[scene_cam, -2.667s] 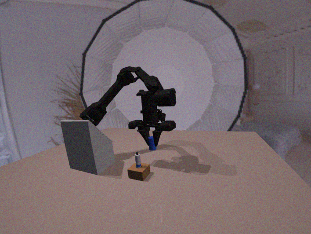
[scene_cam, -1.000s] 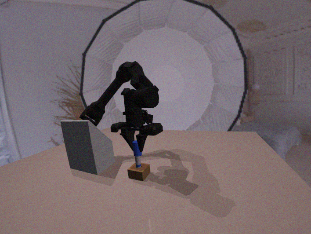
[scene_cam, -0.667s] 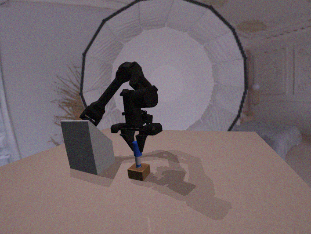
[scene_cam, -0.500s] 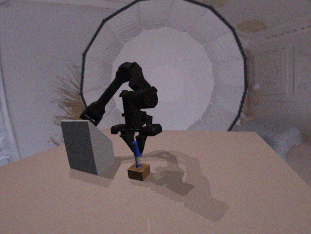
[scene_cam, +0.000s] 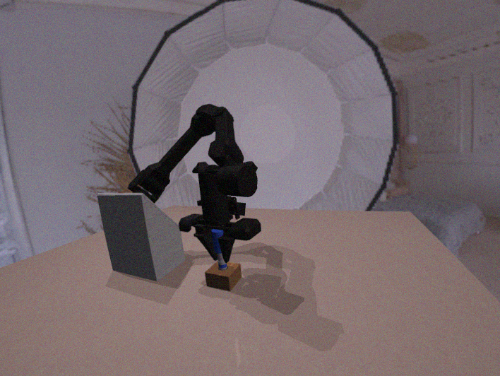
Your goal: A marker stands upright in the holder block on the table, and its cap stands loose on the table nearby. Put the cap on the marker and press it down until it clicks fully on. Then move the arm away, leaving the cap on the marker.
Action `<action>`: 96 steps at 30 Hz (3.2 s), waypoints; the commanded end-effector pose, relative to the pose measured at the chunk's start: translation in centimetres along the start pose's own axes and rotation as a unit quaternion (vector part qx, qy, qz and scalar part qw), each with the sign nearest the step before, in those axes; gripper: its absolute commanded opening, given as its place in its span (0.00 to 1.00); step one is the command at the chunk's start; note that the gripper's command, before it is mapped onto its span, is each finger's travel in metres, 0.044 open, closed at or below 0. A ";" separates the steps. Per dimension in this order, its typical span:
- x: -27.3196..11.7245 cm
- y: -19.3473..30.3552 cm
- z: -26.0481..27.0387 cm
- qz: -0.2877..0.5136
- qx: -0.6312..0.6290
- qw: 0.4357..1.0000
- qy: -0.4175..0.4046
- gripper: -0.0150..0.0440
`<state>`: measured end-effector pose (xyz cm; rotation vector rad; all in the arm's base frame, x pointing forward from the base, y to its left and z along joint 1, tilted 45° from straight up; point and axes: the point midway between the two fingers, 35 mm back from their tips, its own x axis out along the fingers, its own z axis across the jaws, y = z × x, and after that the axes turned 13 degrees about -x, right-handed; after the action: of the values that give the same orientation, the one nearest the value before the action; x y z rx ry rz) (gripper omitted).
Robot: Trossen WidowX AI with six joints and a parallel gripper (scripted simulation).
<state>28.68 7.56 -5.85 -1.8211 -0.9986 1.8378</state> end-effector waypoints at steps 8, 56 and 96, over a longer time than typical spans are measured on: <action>2.2 -0.3 0.1 -0.003 0.001 1.000 -0.005 0.25; 2.8 -0.2 0.2 -0.004 0.001 1.000 -0.005 0.25; 2.8 -0.2 0.2 -0.004 0.001 1.000 -0.005 0.25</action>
<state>28.33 8.99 -7.29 -1.8119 -0.9839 1.8385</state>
